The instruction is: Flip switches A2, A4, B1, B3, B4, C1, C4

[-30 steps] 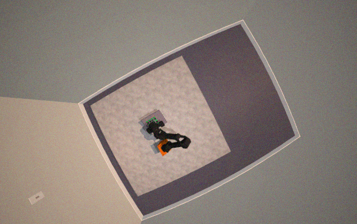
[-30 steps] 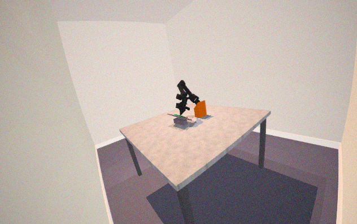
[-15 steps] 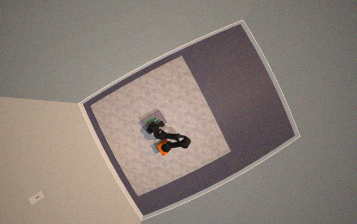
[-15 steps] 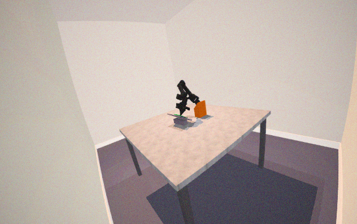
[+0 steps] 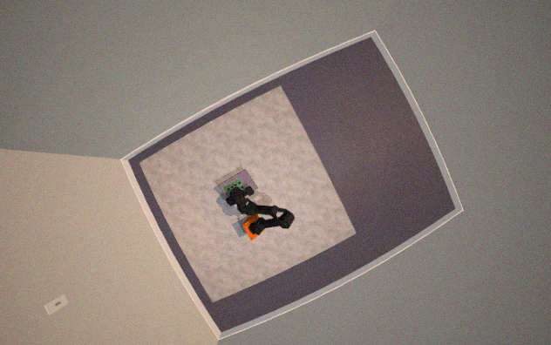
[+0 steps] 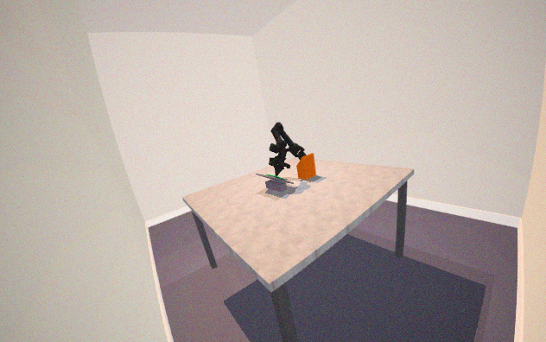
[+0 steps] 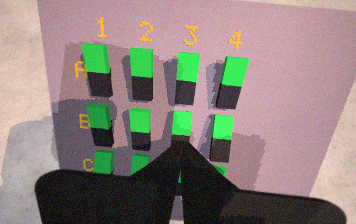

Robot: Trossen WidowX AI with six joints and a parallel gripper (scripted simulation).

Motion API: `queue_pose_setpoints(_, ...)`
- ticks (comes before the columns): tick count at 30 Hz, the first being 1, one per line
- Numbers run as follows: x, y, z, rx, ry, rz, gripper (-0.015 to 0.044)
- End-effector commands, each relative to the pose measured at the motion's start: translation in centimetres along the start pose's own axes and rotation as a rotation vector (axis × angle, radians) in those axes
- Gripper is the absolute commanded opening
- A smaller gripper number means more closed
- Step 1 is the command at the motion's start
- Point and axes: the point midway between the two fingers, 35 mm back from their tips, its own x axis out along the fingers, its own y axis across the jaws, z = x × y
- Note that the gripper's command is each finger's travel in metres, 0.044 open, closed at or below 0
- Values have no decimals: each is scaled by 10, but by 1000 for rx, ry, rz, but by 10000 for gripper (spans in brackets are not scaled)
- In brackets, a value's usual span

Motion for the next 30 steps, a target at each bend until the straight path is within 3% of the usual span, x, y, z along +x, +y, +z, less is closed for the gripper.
queue_pose_setpoints(1, 1, 2, -3, -12, 6, 4, 0)
queue_pose_setpoints(30, 5, 2, -3, -12, 6, 4, 0)
